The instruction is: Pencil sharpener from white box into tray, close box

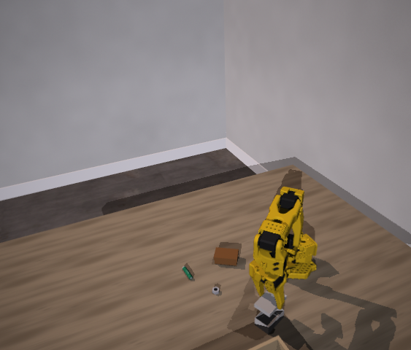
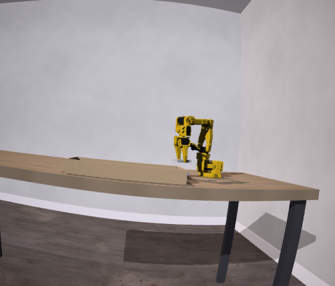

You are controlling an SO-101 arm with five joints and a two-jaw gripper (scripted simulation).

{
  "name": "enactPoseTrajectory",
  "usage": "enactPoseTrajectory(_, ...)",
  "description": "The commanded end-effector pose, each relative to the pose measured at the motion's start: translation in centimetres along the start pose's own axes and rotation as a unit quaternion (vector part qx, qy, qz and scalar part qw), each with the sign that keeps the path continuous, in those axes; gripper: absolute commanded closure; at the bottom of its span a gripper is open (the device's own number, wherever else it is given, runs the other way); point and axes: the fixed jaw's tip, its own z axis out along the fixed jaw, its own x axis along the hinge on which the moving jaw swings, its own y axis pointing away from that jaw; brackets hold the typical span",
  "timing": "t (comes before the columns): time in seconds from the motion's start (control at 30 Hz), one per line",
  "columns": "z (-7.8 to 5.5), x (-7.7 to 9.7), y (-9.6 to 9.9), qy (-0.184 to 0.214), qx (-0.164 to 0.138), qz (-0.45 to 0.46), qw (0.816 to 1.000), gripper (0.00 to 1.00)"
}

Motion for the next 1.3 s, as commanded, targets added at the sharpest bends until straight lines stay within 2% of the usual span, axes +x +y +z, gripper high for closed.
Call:
enactPoseTrajectory(0.0, -0.5, 0.5, -0.4, 0.019, 0.007, -0.001, 1.000, 0.77)
enactPoseTrajectory(0.7, -0.4, 0.5, -0.4, 0.019, 0.007, -0.001, 1.000, 0.77)
enactPoseTrajectory(1.27, 0.5, 0.6, -0.4, 0.019, 0.007, -0.001, 1.000, 0.77)
